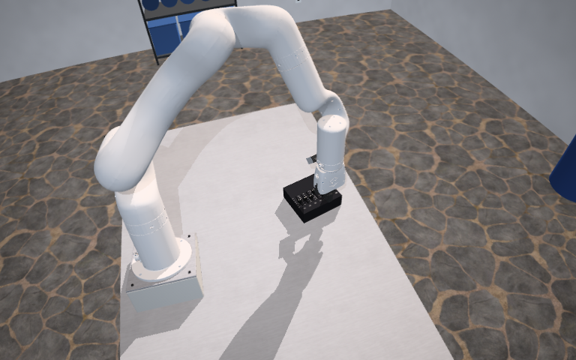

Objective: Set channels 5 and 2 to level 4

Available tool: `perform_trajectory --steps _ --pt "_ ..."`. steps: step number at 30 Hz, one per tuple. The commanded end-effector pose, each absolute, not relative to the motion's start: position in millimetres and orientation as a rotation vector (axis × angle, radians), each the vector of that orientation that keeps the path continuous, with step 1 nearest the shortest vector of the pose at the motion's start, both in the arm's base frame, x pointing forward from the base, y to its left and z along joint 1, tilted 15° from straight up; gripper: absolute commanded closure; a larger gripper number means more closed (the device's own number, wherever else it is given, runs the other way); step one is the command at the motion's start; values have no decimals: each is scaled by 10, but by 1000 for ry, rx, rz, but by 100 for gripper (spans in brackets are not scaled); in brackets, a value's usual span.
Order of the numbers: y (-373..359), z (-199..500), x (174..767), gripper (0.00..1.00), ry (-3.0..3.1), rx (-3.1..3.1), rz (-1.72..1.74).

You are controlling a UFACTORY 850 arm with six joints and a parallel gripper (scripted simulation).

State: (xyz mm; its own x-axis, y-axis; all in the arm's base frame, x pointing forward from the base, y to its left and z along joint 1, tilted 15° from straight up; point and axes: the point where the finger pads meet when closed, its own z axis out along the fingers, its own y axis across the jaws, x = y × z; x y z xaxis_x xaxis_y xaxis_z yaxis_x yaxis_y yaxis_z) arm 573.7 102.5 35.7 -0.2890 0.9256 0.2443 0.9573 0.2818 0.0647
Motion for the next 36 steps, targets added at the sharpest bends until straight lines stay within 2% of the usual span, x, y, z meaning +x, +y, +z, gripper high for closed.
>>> perform_trajectory --steps 1,36 --pt "1025 366 5746 100 -2384 -1769 -300" --pt "1144 397 5709 100 -2384 -1769 -300"
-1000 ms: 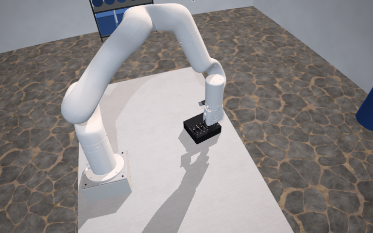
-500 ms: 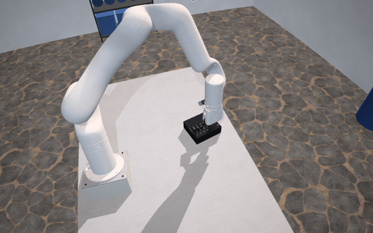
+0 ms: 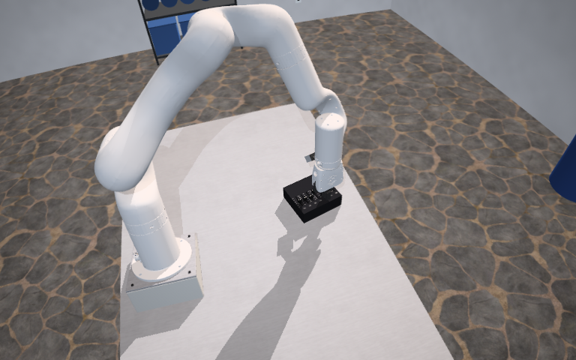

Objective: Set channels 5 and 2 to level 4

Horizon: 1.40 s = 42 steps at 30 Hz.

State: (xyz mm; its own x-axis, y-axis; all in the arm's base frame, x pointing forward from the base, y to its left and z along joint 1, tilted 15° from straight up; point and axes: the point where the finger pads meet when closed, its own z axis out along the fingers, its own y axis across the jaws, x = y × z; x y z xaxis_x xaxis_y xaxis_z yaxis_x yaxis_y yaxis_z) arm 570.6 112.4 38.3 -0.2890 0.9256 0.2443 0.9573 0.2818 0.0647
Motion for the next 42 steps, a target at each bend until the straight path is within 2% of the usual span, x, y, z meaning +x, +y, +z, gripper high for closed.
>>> perform_trajectory --steps 1,42 --pt "1150 399 5707 100 -2384 -1769 -300" --pt "1246 424 5677 100 -2384 -1769 -300"
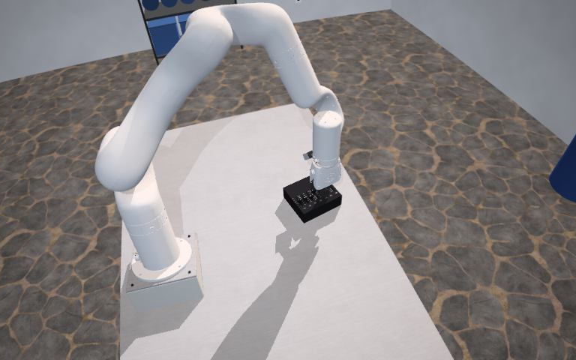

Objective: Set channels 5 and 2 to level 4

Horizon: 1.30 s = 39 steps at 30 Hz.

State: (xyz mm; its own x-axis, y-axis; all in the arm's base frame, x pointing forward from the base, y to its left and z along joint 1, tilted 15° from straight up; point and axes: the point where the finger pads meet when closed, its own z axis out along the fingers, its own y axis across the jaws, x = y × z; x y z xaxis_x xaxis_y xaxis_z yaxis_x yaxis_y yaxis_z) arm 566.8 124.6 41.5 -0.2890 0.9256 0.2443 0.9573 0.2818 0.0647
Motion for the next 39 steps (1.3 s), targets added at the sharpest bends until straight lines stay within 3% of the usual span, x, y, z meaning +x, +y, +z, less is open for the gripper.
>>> perform_trajectory --steps 1,39 --pt "1246 424 5677 100 -2384 -1769 -300" --pt "1181 447 5695 100 -2384 -1769 -300"
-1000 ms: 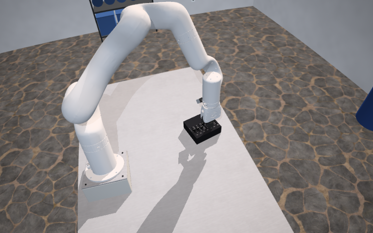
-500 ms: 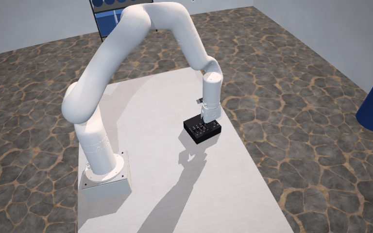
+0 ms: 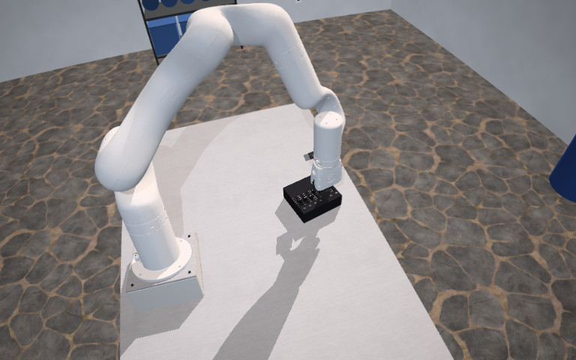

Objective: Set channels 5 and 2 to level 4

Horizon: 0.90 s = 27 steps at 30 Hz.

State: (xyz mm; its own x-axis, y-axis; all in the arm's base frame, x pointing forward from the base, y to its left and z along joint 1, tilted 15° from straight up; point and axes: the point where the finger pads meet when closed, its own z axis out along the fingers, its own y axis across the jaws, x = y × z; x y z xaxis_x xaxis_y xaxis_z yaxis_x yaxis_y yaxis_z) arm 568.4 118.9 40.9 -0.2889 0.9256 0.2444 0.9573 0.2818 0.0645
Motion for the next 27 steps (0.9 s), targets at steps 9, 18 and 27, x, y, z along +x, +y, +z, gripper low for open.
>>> perform_trajectory --steps 9,18,27 --pt "1134 625 5696 100 -2384 -1769 -300" --pt "1090 794 5697 100 -2384 -1769 -300" --pt "1089 796 5697 100 -2384 -1769 -300"
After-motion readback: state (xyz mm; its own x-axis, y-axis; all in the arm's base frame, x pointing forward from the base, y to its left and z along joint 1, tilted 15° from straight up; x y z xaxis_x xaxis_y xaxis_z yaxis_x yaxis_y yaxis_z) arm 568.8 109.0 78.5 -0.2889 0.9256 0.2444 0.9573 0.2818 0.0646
